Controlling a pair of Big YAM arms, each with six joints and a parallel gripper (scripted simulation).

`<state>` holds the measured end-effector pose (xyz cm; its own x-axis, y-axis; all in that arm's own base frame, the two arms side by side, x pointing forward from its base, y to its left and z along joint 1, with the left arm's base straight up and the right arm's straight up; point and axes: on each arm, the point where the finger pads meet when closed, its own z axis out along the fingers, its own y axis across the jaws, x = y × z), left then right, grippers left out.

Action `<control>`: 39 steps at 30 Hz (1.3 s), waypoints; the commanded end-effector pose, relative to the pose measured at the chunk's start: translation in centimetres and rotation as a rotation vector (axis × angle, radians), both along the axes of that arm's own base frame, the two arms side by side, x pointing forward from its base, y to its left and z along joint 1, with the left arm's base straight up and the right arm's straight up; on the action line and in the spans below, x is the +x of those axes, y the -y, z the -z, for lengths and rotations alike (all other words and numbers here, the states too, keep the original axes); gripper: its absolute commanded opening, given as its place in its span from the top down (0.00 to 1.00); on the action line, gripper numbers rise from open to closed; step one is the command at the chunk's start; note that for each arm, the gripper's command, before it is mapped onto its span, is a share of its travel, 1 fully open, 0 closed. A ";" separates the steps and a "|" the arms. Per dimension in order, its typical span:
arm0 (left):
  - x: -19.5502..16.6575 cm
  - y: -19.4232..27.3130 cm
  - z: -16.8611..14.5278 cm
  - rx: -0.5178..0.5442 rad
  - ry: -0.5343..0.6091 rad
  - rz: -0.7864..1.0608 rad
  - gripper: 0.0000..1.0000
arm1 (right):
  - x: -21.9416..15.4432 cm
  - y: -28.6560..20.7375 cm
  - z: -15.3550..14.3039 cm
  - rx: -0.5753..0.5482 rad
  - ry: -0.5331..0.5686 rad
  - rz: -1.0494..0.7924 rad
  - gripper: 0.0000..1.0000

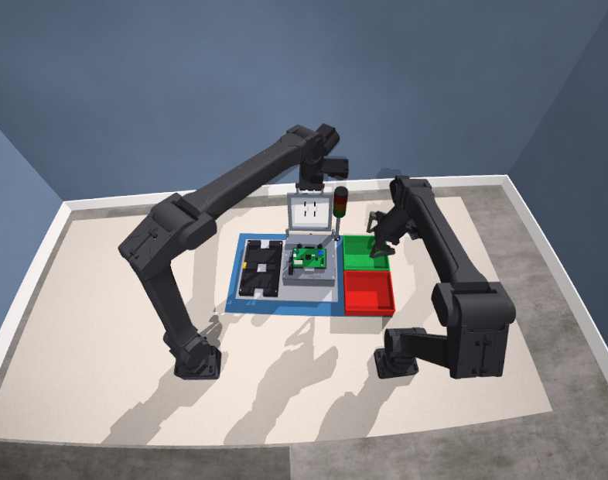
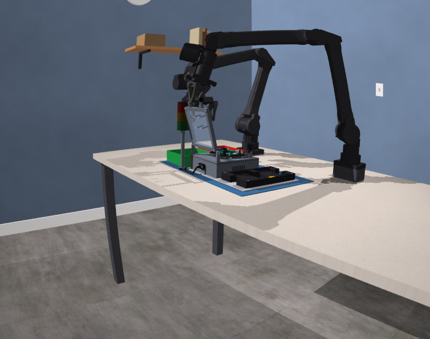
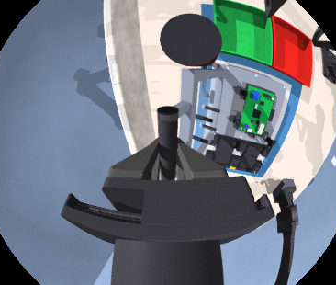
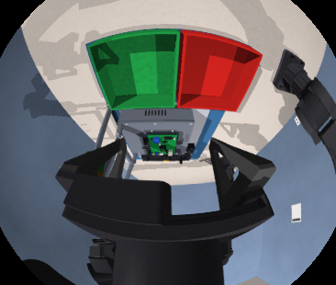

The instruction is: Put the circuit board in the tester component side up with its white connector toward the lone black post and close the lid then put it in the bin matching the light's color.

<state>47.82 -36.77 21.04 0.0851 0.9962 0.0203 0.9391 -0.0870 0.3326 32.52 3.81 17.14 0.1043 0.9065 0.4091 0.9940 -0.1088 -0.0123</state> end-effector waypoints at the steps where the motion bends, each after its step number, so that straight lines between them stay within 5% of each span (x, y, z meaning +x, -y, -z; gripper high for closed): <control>1: -1.3 0.2 -2.5 -0.040 0.082 0.005 0.91 | 1.1 0.2 -1.1 -0.001 0.021 0.016 0.00; 39: -11.0 -1.0 -1.7 -0.084 0.641 0.012 0.91 | 1.1 0.2 -1.1 -0.001 0.021 0.016 0.00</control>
<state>37.64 -35.85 21.02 0.0710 0.9974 0.0128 0.6006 -0.0529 0.7978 32.52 3.81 17.14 0.1043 0.9065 0.4091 0.9940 -0.1088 -0.0123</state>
